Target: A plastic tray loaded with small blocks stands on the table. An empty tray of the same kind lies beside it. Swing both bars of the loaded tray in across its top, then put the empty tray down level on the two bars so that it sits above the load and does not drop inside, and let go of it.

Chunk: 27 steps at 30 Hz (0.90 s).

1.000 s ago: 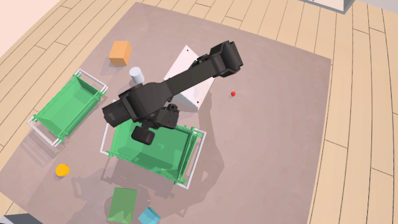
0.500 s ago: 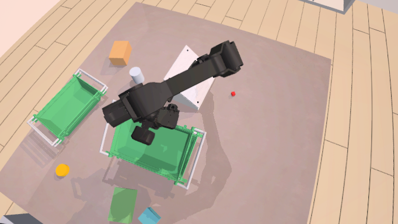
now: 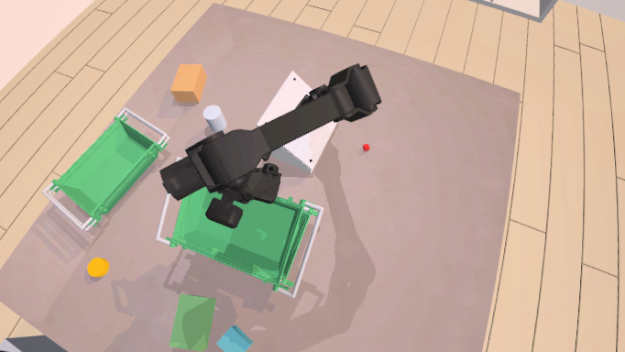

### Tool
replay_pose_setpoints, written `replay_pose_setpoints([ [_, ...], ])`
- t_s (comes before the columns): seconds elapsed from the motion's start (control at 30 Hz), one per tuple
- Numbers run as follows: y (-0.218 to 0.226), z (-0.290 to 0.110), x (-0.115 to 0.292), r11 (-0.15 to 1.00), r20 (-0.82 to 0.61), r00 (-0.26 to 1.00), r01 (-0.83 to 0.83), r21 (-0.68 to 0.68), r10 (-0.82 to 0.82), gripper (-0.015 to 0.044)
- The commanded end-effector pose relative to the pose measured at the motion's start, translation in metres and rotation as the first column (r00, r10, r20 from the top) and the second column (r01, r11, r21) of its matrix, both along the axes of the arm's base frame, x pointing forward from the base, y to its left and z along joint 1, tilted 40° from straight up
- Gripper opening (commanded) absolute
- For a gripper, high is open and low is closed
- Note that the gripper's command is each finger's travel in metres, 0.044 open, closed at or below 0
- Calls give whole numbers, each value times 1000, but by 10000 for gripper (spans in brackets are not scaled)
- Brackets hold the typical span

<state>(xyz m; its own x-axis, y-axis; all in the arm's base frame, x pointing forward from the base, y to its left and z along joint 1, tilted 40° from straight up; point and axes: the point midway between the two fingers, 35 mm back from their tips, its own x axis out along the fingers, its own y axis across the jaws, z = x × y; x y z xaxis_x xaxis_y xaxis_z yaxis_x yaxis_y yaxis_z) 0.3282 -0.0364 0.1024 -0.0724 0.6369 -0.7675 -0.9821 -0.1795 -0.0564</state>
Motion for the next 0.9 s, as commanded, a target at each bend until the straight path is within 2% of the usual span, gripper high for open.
replay_pose_setpoints([
  [0.0,-3,3,3,1000,18,1000,13,-1,-13,0],
  [0.87,16,-20,2,1000,19,1000,13,-1,-13,0],
])
